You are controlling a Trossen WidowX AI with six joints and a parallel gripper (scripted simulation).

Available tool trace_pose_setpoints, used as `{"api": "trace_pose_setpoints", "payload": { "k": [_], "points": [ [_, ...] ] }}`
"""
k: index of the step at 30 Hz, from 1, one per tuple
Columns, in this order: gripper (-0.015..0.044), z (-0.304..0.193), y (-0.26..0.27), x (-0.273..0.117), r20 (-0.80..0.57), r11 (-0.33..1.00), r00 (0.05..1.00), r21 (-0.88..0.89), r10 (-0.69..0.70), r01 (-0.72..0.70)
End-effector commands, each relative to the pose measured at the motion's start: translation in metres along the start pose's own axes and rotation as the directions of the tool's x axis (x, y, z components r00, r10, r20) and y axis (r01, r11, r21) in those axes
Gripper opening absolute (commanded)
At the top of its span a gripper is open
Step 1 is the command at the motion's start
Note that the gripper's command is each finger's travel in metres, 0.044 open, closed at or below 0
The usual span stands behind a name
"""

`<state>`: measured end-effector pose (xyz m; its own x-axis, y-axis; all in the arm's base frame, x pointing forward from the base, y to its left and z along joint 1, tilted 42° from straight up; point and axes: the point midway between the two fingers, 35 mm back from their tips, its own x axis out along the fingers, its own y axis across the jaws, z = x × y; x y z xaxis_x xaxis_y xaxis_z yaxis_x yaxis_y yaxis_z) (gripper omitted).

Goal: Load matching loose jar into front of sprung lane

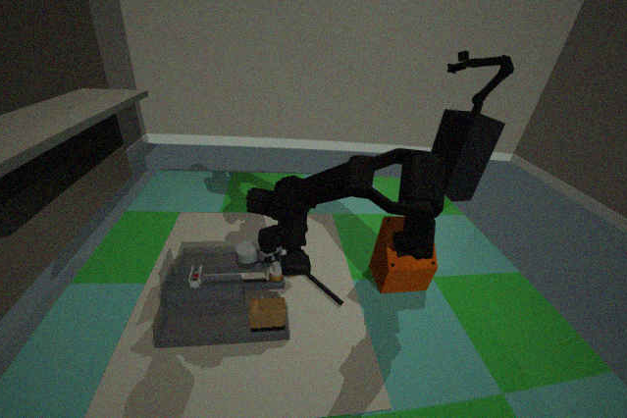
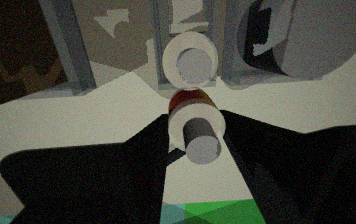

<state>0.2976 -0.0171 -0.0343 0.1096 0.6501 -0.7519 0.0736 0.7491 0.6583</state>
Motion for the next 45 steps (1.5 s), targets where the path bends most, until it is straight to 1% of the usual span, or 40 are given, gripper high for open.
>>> {"api": "trace_pose_setpoints", "payload": {
  "k": [1,45],
  "points": [
    [0.0,0.003,0.001,0.0,0.003,1.0,1.0,0.004,0.003,-0.003],
    [0.0,0.02,0.001,0.0,0.004,1.0,1.0,0.003,0.003,-0.003]
  ]
}}
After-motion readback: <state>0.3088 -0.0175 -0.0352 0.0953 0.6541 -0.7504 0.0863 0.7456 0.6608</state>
